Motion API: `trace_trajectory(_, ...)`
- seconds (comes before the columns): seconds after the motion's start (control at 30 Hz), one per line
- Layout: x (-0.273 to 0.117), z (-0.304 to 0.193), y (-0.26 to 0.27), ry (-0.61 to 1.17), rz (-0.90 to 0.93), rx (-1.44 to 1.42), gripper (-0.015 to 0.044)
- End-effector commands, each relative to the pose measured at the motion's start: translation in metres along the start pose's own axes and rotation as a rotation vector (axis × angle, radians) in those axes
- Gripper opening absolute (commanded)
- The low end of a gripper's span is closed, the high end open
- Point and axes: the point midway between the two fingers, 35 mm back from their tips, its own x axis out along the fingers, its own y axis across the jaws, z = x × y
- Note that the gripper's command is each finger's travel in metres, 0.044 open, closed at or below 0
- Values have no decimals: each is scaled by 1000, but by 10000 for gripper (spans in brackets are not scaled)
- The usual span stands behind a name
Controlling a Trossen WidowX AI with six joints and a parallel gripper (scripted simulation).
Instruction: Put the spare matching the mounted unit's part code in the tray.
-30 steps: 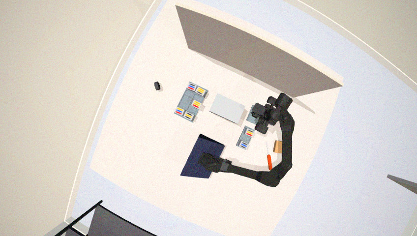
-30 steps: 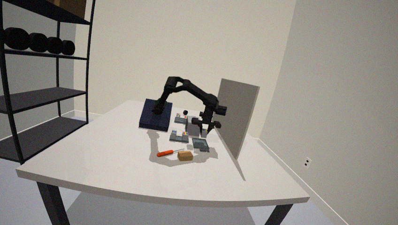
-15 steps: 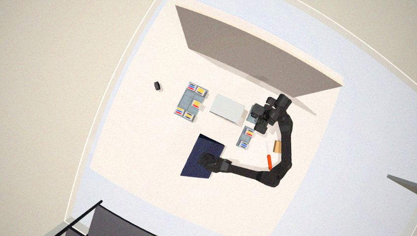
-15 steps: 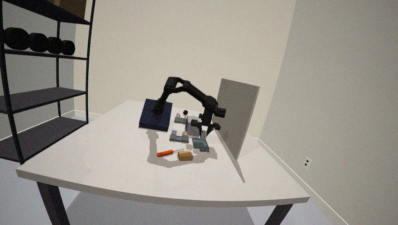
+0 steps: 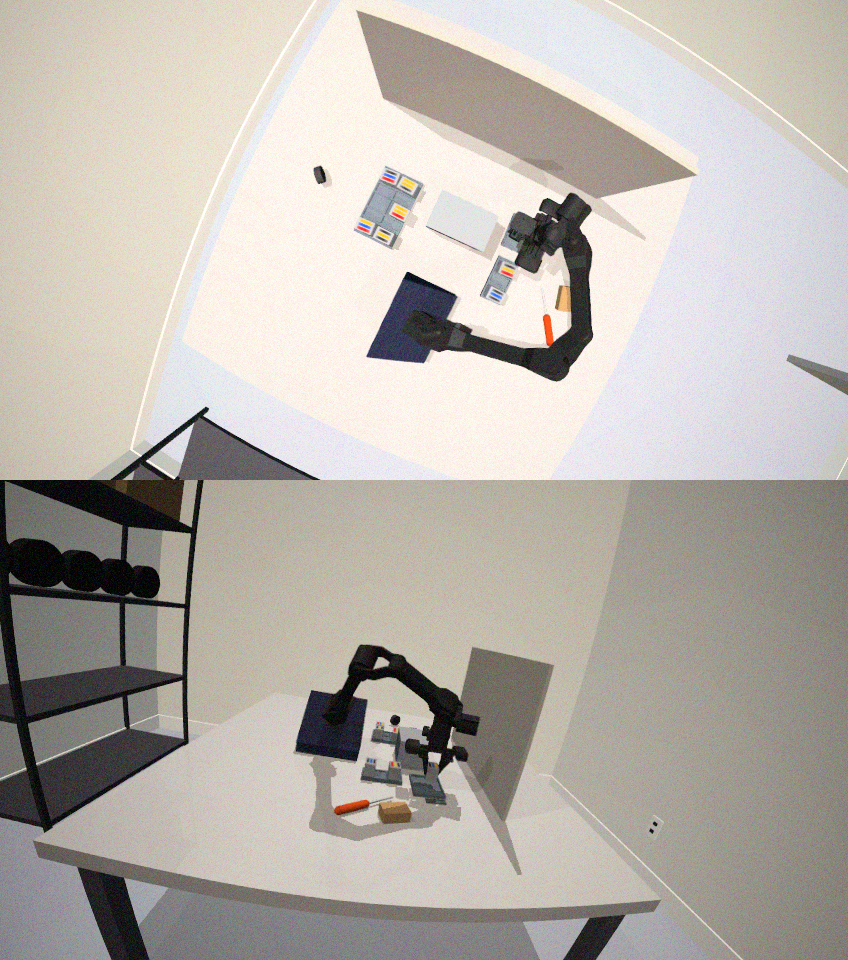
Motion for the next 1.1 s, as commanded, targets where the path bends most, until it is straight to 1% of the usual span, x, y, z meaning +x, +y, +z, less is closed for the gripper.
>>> trace_trajectory(0.0,4,1,1,-2,0,-4,0)
trace_trajectory(0.67,20,0,5,3,1,-5,0)
trace_trajectory(1.07,18,-1,4,6,1,0,315)
